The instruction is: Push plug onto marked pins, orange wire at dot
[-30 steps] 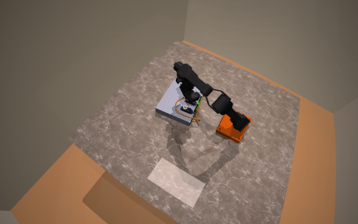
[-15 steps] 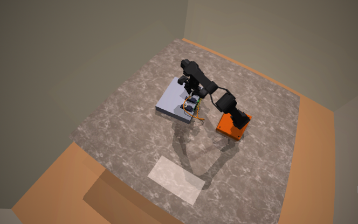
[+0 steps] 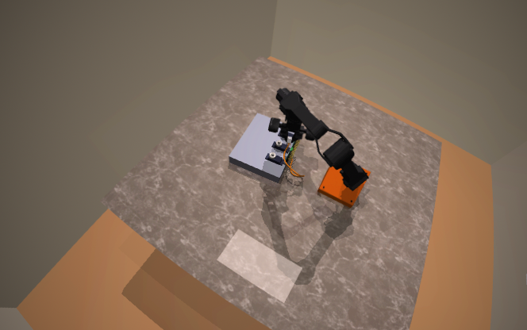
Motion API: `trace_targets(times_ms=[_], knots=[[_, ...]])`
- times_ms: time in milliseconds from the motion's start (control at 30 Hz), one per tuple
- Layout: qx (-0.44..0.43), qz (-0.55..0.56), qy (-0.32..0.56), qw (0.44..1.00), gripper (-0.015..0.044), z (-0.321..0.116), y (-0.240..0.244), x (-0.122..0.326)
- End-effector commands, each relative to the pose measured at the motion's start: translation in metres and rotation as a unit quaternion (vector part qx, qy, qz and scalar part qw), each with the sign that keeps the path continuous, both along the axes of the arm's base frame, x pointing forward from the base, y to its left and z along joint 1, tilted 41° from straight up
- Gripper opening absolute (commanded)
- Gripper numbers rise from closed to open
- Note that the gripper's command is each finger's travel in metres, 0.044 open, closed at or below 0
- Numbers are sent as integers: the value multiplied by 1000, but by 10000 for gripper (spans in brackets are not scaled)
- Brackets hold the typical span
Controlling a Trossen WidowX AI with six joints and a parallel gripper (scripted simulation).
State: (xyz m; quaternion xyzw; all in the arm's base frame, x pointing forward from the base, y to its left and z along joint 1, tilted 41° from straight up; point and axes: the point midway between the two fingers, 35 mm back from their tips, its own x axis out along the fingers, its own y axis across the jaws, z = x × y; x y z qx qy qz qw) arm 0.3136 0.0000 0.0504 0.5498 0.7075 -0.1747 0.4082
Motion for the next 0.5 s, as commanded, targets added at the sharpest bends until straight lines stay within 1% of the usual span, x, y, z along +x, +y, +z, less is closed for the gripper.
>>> trace_targets(times_ms=[0, 467], knots=[[0, 42, -38, 998, 0, -1, -4, -9], [14, 202, -168, 965, 0, -9, -12, -39]])
